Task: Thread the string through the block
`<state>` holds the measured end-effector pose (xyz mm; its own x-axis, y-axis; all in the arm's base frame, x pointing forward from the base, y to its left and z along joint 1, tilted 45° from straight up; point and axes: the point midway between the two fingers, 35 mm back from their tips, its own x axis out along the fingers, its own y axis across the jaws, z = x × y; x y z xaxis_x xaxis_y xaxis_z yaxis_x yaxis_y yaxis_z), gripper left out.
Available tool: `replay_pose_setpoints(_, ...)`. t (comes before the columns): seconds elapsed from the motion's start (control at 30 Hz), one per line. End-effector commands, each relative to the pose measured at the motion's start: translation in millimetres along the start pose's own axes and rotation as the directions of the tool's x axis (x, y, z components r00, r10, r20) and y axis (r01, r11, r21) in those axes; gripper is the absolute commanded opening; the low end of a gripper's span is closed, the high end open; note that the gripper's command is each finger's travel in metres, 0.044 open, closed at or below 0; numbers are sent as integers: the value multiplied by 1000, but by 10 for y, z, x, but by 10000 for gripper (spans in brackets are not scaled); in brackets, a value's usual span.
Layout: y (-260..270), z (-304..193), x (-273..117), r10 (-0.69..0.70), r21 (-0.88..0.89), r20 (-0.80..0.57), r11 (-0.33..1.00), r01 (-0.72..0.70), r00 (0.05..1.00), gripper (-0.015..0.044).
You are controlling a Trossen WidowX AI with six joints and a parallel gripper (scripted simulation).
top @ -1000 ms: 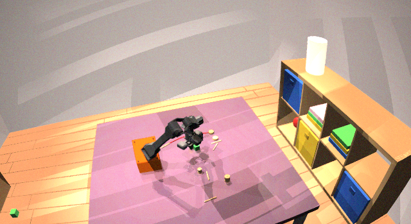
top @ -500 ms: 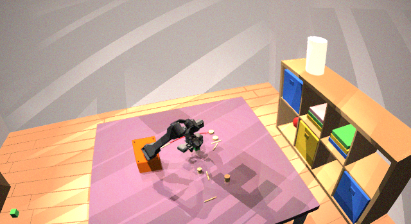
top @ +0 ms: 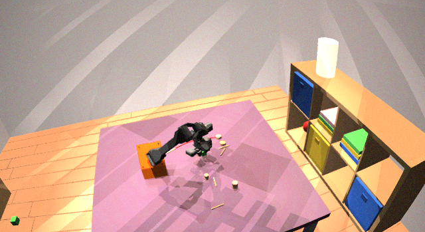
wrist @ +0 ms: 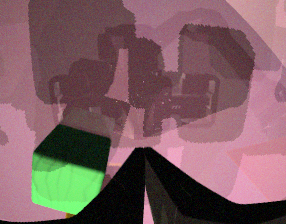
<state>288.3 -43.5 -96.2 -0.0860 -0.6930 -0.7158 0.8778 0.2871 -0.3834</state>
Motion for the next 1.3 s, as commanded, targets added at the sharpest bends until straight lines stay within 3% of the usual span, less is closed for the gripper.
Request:
replay_pose_setpoints(0.0, 78, 1, 5, -3, -2, 3, 1000, 3, 1000, 0)
replay_pose_setpoints(1.27, 654, -6, -102, 2, 1, 2, 1000, -2, 1000, 0)
